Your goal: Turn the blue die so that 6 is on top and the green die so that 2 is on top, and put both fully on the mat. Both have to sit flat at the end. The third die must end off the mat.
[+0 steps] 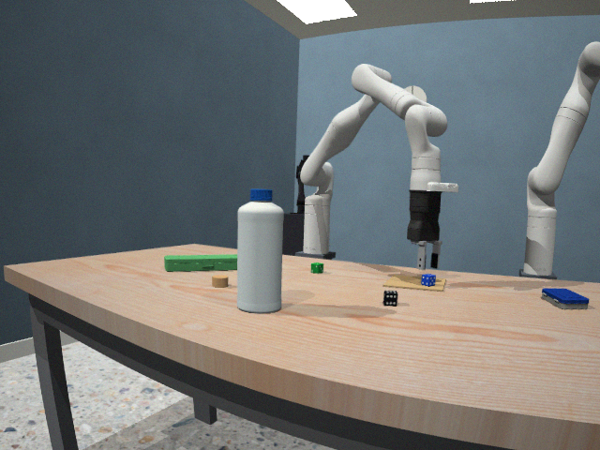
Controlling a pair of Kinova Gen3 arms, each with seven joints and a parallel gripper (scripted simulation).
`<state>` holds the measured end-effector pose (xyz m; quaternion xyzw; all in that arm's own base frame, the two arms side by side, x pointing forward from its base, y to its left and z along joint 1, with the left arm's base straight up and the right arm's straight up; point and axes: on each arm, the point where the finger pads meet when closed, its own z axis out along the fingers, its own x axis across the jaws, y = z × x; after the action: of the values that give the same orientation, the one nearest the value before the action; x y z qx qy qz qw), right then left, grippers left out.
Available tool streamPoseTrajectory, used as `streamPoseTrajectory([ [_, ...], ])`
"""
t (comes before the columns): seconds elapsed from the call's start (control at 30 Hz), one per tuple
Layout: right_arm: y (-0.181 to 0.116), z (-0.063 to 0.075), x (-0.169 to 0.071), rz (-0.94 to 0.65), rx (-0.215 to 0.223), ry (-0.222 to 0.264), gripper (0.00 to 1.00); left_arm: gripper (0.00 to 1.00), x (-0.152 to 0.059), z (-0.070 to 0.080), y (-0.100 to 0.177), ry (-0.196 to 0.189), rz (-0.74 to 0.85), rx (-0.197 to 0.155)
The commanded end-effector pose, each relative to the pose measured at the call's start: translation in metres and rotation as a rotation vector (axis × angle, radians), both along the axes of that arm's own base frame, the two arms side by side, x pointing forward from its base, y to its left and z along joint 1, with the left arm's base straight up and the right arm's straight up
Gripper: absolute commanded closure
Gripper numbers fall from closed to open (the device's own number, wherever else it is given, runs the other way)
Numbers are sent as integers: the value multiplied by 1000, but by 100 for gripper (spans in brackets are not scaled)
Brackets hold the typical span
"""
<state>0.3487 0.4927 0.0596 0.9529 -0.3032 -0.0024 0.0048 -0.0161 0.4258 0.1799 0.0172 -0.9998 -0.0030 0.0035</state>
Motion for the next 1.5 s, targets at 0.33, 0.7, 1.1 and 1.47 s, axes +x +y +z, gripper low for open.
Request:
streamPoseTrajectory([
  [0.33, 2, 55, 3, -4, 8, -7, 21, 0, 2, 0, -1, -7, -2, -6],
  [0.7, 2, 56, 3, -4, 8, -7, 0, 0, 2, 0, -1, -7, -2, -6],
  [1.1, 2, 56, 3, -4, 8, -7, 0, 0, 2, 0, -1, -7, -2, -6],
  [1.47, 1, 55, 4, 4, 8, -7, 0, 0, 2, 0, -1, -7, -2, -6],
])
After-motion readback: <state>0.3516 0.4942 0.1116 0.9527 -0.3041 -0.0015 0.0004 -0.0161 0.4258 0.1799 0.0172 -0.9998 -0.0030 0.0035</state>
